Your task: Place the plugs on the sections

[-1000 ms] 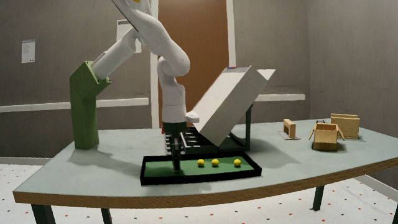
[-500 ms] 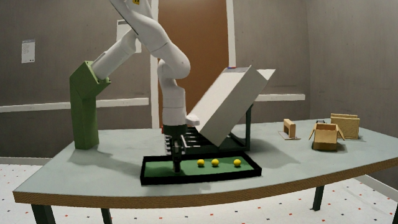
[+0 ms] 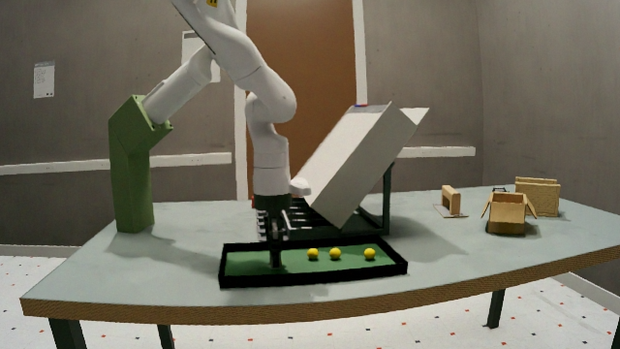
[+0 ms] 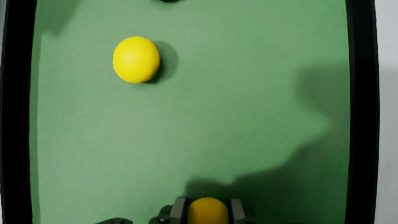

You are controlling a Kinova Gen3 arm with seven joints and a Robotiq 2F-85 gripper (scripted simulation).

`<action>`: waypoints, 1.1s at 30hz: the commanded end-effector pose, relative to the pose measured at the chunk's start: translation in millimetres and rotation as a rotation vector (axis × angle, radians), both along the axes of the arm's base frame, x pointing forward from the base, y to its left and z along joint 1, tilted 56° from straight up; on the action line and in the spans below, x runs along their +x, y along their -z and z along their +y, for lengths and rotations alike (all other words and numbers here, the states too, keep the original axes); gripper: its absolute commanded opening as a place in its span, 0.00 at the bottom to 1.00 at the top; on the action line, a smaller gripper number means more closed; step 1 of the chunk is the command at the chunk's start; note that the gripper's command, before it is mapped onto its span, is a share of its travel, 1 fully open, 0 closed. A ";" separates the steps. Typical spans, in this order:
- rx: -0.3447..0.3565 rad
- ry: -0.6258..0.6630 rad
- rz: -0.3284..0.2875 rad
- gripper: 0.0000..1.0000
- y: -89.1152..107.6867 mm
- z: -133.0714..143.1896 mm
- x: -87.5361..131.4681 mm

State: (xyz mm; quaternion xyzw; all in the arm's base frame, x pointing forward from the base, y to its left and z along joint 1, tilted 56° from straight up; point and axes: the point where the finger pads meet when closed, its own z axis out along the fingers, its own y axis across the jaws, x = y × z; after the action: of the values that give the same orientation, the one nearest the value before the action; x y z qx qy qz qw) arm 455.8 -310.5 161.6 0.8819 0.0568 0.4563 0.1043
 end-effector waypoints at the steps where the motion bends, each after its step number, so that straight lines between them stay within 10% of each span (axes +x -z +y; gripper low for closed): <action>1: 0.000 0.001 0.000 0.00 -0.2 -0.4 -0.1; 24: -0.001 0.001 0.000 0.00 -0.3 -0.4 -0.3; 25: -0.001 0.001 0.000 0.00 -39.6 8.6 -57.7; 33: -0.001 0.001 0.000 0.00 -70.0 15.5 -102.6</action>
State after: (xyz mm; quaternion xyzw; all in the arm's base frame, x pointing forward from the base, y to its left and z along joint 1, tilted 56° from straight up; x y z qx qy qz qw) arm 401.5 -303.3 195.4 0.8812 0.0511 0.4566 0.1111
